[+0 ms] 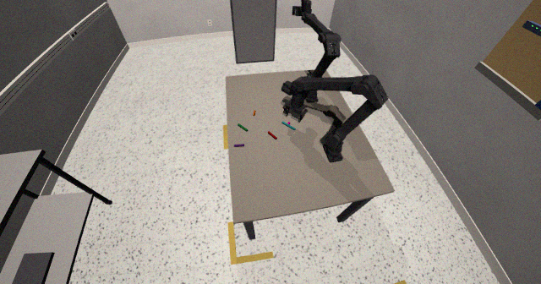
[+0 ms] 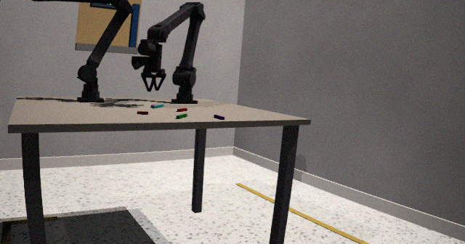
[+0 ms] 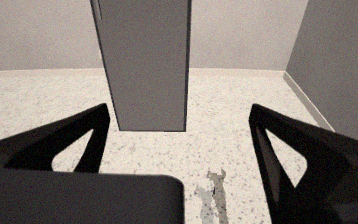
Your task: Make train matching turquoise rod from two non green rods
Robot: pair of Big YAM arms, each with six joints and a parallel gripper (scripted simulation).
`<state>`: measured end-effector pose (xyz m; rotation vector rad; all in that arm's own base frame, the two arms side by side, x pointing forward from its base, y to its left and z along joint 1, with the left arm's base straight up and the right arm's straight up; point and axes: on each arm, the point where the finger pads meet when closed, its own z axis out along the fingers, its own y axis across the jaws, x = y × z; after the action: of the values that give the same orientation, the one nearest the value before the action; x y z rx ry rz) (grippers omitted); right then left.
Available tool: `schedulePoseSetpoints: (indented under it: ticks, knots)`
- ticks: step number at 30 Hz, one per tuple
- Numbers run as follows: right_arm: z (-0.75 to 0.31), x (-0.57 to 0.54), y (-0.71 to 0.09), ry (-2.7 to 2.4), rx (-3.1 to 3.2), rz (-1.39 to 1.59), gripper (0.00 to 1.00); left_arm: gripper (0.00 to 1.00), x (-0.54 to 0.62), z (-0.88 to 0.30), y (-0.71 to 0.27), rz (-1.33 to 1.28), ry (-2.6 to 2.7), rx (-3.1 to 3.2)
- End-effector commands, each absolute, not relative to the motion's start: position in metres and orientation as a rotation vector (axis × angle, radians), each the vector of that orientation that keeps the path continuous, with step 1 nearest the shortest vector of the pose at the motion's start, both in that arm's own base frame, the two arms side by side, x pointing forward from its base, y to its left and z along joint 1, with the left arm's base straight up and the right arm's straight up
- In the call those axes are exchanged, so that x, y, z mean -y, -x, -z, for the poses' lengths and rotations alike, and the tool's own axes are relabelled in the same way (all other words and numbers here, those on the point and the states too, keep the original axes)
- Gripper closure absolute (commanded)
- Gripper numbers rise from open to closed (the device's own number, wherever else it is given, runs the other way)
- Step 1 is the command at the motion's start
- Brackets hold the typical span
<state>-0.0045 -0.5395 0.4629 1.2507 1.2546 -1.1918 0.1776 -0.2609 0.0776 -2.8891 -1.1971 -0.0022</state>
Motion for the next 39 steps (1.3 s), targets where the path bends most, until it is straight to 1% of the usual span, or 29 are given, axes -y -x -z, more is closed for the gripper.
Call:
schedulePoseSetpoints:
  ticks: [1,10,39]
  knots:
    - [-0.501,0.545,0.001,-1.21,-1.208,1.21,0.0,0.0,0.273,-0.098,-0.235,0.024,2.968,1.19]
    - [-0.501,0.545,0.001,-1.21,-1.208,1.21,0.0,0.0,0.208,-0.097,-0.333,0.043,2.955,1.185]
    - [-0.501,0.545,0.001,-1.21,-1.208,1.21,0.0,0.0,0.205,-0.094,-0.326,0.04,2.952,1.174]
